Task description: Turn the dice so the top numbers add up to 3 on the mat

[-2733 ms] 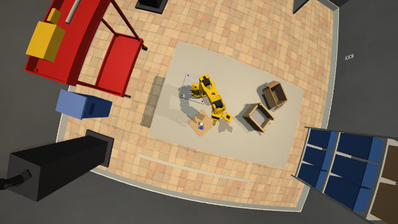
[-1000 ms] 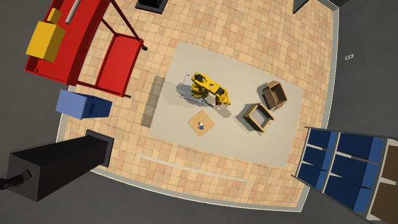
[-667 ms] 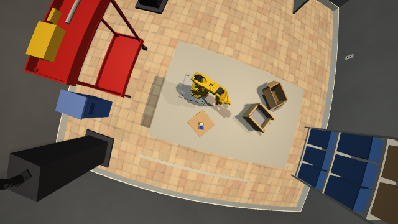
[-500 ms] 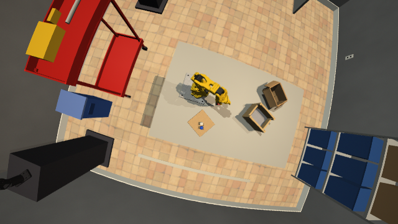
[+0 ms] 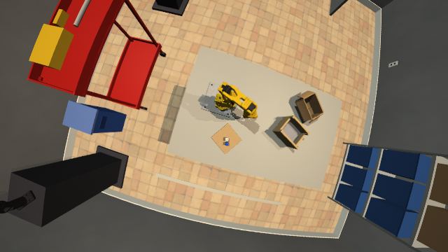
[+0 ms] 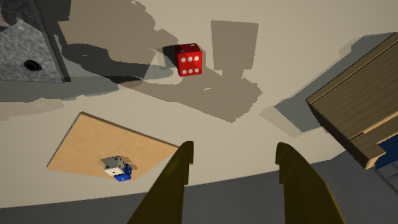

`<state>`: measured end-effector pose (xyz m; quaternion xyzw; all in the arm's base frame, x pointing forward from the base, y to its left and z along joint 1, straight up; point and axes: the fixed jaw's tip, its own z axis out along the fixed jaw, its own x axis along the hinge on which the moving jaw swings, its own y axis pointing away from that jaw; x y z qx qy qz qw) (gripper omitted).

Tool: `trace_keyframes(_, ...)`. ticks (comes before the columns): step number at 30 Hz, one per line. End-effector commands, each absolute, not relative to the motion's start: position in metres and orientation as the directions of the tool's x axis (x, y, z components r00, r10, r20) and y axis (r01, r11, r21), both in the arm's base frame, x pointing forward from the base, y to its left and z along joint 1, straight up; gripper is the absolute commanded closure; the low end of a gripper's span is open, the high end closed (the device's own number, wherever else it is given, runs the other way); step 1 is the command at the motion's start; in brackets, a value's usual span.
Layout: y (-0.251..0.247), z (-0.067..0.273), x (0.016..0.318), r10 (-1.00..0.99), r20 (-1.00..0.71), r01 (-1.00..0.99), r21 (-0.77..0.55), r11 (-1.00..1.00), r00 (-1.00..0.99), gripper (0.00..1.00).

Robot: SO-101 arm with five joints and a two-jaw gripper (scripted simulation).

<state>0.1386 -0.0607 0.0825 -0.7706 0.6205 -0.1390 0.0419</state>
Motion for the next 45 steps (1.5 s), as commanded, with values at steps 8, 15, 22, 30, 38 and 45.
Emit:
trace_keyframes(8,-0.054,0.051,0.126,-0.973,0.016,-0.973,-0.023,-0.231,0.230,0.72)
trace_keyframes(15,-0.054,0.049,0.125,-0.973,0.006,-0.973,-0.009,-0.231,0.231,0.72)
trace_keyframes(22,-0.050,0.046,0.124,-0.965,-0.010,-0.964,0.014,-0.264,0.264,0.72)
trace_keyframes(30,-0.050,0.046,0.124,-0.965,-0.010,-0.964,0.014,-0.264,0.264,0.72)
trace_keyframes(38,-0.050,0.045,0.124,-0.965,-0.010,-0.964,0.014,-0.264,0.264,0.72)
trace_keyframes(45,-0.050,0.039,0.125,-0.965,-0.010,-0.964,0.014,-0.264,0.264,0.72)
